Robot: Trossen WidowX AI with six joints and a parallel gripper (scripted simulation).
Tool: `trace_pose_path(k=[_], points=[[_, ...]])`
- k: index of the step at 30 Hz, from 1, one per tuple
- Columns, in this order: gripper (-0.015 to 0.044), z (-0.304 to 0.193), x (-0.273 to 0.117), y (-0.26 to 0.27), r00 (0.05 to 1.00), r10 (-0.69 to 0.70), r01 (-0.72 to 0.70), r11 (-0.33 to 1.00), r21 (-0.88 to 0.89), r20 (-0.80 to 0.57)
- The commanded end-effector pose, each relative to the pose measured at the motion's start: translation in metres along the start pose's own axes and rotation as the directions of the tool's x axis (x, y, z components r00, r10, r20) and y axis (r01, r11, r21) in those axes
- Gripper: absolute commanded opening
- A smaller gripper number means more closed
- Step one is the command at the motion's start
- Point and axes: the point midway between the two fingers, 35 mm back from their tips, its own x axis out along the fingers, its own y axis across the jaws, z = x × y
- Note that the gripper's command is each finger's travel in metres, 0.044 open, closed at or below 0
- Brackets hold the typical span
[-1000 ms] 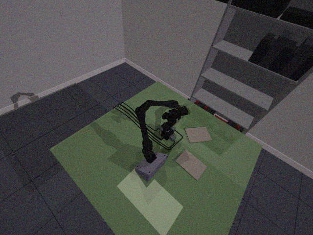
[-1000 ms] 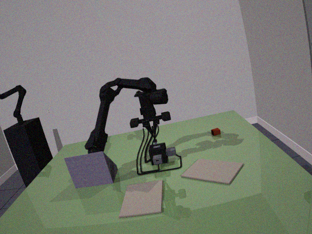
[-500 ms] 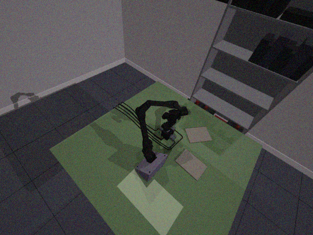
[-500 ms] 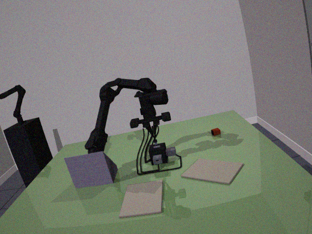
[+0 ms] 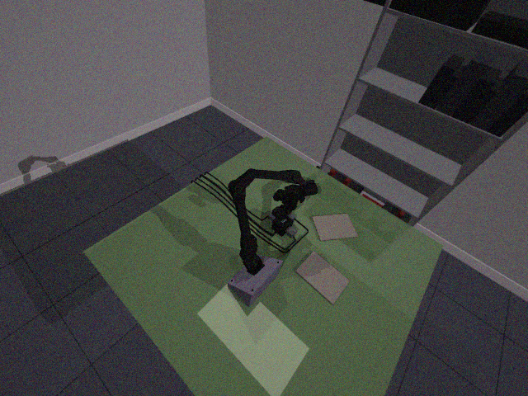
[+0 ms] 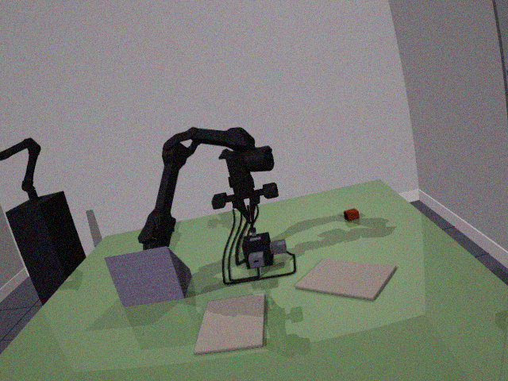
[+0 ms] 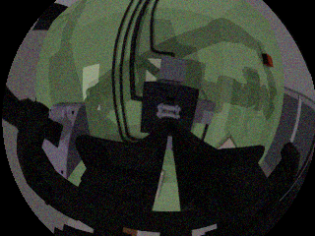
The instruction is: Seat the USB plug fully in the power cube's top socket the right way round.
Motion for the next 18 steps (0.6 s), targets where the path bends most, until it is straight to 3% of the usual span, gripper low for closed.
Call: trace_pose_path(k=[1,18], points=[[0.0,0.0004,0.0007,-0.0004,1.0,-0.002,0.002,1.0,0.008,0.006],[0.0,0.0014,0.0028,-0.0004,1.0,-0.003,0.003,1.0,0.021,0.018]])
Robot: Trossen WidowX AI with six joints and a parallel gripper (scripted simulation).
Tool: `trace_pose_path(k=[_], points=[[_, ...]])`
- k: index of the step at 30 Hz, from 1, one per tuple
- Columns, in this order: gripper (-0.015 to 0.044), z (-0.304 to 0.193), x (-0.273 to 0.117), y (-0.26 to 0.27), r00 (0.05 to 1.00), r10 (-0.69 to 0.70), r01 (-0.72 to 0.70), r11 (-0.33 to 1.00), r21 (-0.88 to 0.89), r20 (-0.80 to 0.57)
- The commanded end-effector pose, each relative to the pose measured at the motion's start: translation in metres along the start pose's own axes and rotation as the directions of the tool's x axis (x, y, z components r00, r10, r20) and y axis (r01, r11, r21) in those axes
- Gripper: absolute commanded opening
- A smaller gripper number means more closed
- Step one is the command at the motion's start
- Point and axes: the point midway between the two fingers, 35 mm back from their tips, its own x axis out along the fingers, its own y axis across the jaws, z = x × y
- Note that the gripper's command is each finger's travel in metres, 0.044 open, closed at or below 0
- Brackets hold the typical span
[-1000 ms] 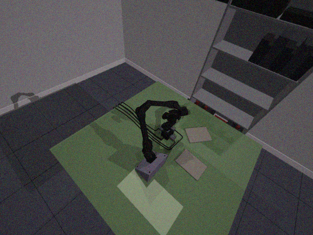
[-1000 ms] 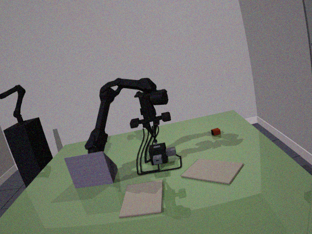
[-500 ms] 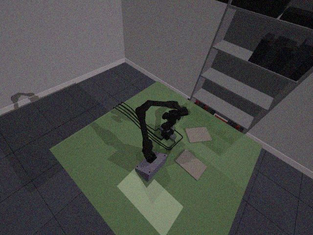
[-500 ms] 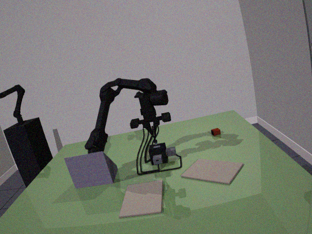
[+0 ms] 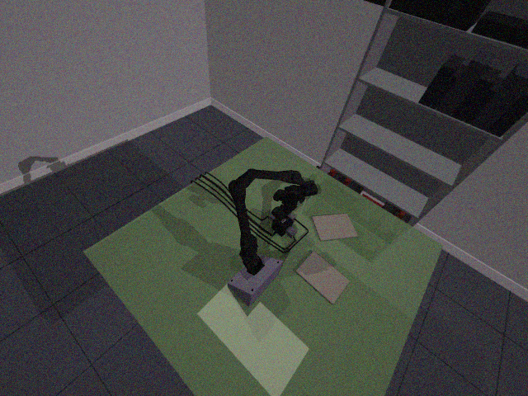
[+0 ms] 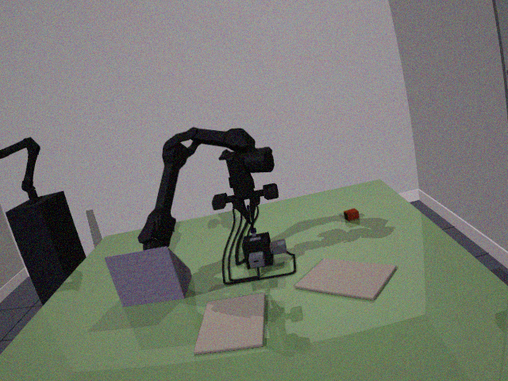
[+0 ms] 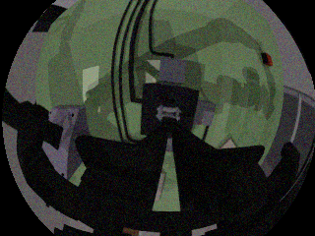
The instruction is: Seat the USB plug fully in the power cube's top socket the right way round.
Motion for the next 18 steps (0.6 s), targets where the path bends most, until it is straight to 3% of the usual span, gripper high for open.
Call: trace_pose_path(k=[1,18], points=[[0.0,0.0004,0.0007,-0.0004,1.0,-0.002,0.002,1.0,0.008,0.006],[0.0,0.0014,0.0028,-0.0004,1.0,-0.003,0.003,1.0,0.021,0.018]])
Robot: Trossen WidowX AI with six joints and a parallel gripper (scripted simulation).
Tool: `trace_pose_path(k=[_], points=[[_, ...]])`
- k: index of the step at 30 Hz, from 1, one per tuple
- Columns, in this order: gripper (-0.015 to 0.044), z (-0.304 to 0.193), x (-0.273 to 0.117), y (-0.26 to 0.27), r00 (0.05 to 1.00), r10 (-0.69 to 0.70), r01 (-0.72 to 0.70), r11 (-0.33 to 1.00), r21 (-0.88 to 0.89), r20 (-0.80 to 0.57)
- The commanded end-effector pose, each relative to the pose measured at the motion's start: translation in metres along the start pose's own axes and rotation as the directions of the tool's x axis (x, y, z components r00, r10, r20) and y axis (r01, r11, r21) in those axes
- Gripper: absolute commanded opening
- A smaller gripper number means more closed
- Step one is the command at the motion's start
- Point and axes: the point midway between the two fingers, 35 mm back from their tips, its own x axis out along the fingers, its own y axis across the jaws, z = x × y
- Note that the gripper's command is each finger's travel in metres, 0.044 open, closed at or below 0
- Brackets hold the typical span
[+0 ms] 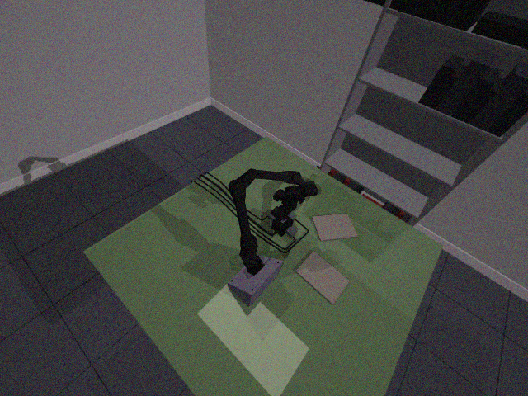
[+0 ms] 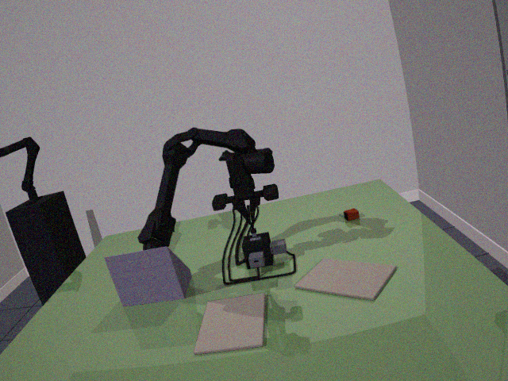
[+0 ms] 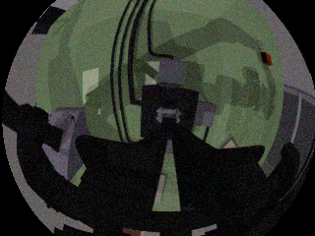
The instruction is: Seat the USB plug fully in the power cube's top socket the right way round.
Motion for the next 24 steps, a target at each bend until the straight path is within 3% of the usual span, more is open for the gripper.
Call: trace_pose_path(k=[1,24], points=[[0.0,0.0003,0.0007,-0.0004,1.0,-0.002,0.002,1.0,0.007,0.005],[0.0,0.0001,0.0035,-0.0004,1.0,-0.002,0.002,1.0,0.007,0.005]])
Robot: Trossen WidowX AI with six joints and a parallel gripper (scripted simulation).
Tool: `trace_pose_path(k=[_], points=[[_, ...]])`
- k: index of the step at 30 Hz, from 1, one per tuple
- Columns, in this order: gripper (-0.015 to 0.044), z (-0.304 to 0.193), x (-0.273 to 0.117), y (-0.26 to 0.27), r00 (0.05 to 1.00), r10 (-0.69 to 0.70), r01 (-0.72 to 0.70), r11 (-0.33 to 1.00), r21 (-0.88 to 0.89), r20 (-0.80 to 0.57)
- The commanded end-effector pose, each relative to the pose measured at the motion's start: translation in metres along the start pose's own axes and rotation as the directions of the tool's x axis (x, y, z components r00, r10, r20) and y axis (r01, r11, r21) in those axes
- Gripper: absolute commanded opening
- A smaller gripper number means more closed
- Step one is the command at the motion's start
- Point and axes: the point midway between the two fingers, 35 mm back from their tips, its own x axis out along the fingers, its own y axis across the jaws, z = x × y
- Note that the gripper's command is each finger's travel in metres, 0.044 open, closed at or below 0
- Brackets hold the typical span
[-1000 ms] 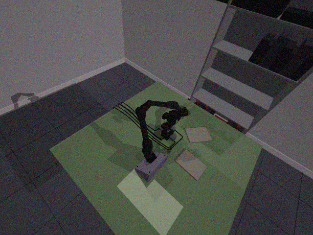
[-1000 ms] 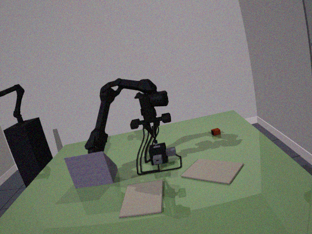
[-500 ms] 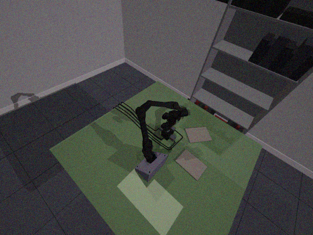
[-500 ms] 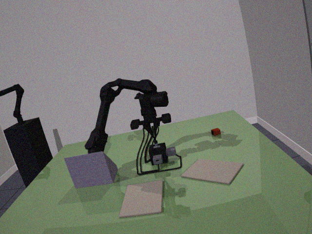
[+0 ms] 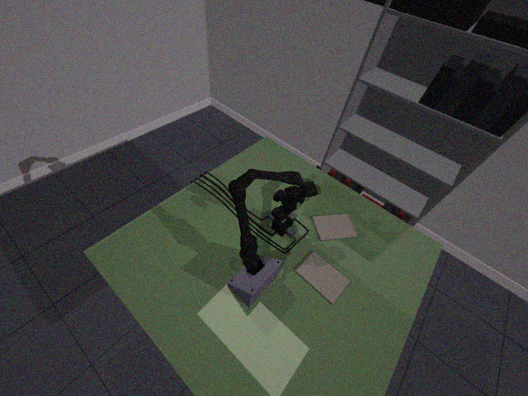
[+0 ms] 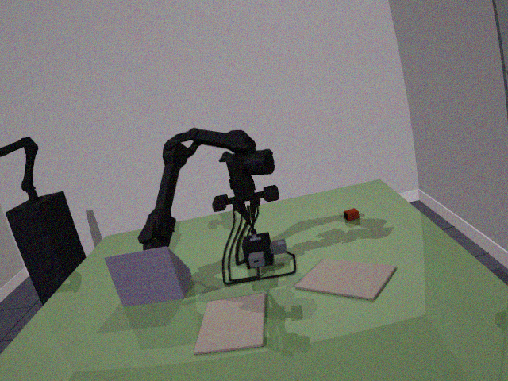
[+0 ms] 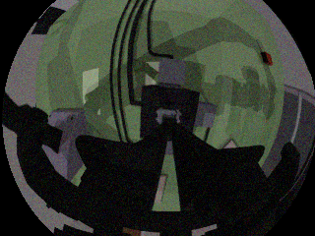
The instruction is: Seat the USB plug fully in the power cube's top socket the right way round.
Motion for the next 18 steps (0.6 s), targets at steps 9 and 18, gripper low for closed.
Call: trace_pose_path(k=[9,18], points=[[0.0,0.0003,0.0015,-0.0004,1.0,-0.003,0.003,1.0,0.004,0.003],[0.0,0.0002,0.0026,-0.0004,1.0,-0.003,0.003,1.0,0.004,0.003]])
